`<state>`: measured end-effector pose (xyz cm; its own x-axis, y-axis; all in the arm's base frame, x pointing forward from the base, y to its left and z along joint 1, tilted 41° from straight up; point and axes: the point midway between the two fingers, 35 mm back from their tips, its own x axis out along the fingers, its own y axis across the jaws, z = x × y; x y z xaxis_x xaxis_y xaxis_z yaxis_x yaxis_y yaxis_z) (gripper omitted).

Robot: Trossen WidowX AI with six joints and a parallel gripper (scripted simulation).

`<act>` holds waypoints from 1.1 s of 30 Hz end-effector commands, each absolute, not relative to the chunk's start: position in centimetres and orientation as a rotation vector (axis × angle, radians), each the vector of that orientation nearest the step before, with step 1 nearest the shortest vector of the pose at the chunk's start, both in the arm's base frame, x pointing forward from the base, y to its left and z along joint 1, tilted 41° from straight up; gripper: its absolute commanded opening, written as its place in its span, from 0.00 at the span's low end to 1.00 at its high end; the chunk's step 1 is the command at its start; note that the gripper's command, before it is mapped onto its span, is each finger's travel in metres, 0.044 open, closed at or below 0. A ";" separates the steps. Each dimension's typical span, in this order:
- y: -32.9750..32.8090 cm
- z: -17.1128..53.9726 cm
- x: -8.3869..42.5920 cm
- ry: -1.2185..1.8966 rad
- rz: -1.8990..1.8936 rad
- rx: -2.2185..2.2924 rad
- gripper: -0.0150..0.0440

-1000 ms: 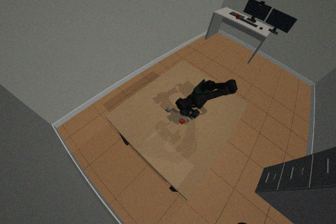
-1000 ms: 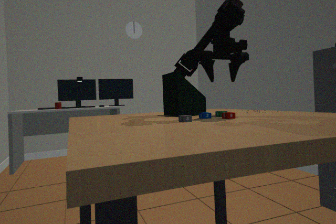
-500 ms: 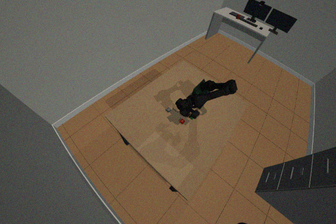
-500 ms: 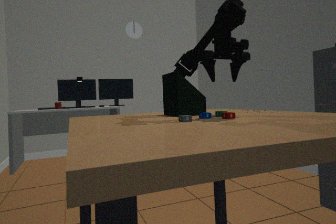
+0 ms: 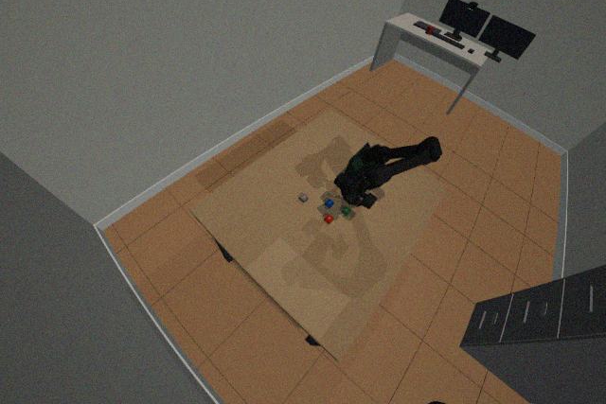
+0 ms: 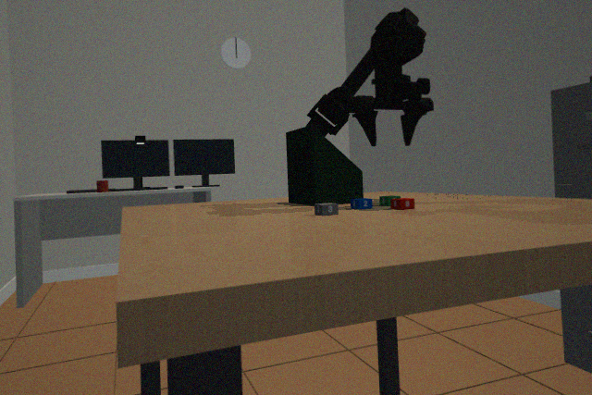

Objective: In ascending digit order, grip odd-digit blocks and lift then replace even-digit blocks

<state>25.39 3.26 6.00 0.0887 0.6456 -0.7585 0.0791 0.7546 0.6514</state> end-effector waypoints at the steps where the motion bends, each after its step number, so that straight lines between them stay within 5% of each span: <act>1: 3.6 6.0 24.8 1.444 0.463 0.641 0.93; 19: 3.1 5.8 25.3 1.444 0.461 0.640 0.93; 33: -10.3 -4.1 32.2 1.439 0.448 0.631 0.93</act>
<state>31.63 -6.74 -0.69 0.0999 0.6328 -0.7678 0.0896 0.7628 0.6404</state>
